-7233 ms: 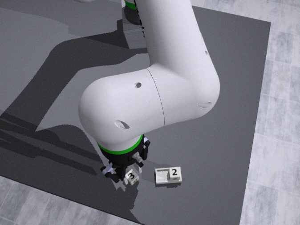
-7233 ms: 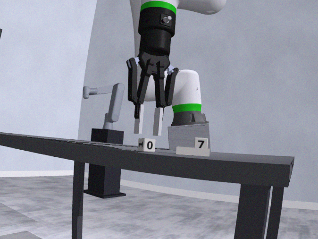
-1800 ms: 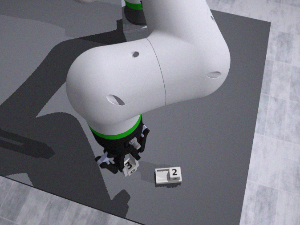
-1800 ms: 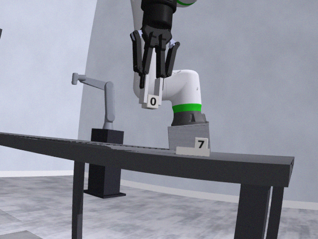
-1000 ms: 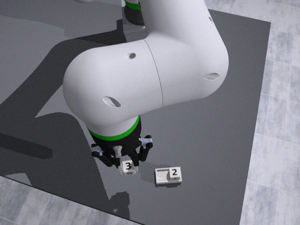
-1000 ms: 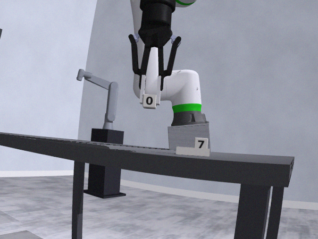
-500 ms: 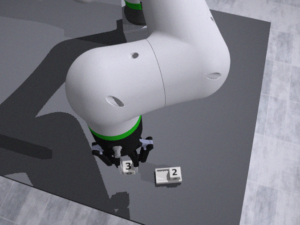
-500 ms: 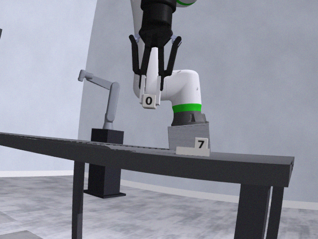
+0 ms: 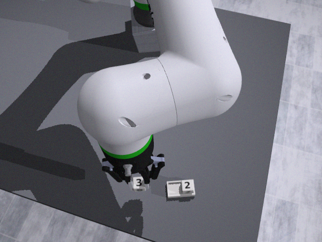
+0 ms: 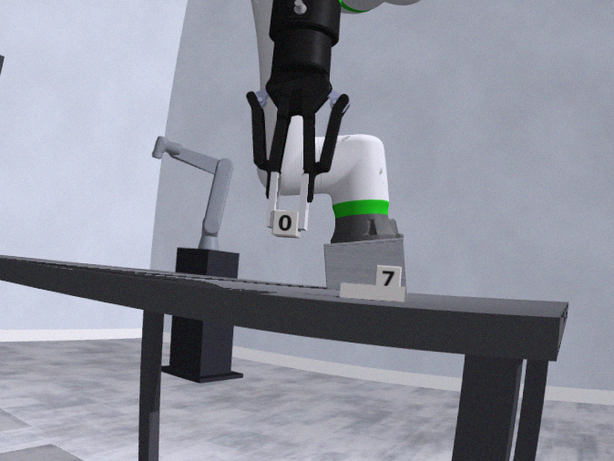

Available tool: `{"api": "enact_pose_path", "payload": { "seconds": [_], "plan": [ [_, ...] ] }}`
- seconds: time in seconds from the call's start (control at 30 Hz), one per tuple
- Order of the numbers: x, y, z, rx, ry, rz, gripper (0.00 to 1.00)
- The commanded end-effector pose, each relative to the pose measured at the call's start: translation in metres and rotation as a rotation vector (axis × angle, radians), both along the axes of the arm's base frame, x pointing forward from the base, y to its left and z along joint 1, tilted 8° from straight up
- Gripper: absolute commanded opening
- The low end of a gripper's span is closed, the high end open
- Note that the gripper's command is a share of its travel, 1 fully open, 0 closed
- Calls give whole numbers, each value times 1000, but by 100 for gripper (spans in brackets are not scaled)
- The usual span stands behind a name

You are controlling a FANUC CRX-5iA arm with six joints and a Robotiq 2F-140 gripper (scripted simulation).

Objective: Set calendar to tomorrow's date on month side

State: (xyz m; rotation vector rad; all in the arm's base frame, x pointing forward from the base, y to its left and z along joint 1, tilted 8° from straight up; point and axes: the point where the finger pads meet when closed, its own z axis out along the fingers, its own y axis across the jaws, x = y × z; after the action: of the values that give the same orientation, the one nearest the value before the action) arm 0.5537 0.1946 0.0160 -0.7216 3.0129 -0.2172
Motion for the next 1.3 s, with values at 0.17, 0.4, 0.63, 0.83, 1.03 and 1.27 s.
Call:
{"api": "enact_pose_path", "payload": {
  "seconds": [0.17, 0.4, 0.63, 0.83, 1.03, 1.27],
  "plan": [
    [3, -5, -43, 0, -1, 0, 24],
    [4, -7, -59, 0, -1, 0, 24],
    [4, -7, -61, 0, -1, 0, 24],
    [4, -7, -61, 0, -1, 0, 24],
    [4, -7, -61, 0, -1, 0, 24],
    [4, -7, -61, 0, -1, 0, 24]
  ]
}}
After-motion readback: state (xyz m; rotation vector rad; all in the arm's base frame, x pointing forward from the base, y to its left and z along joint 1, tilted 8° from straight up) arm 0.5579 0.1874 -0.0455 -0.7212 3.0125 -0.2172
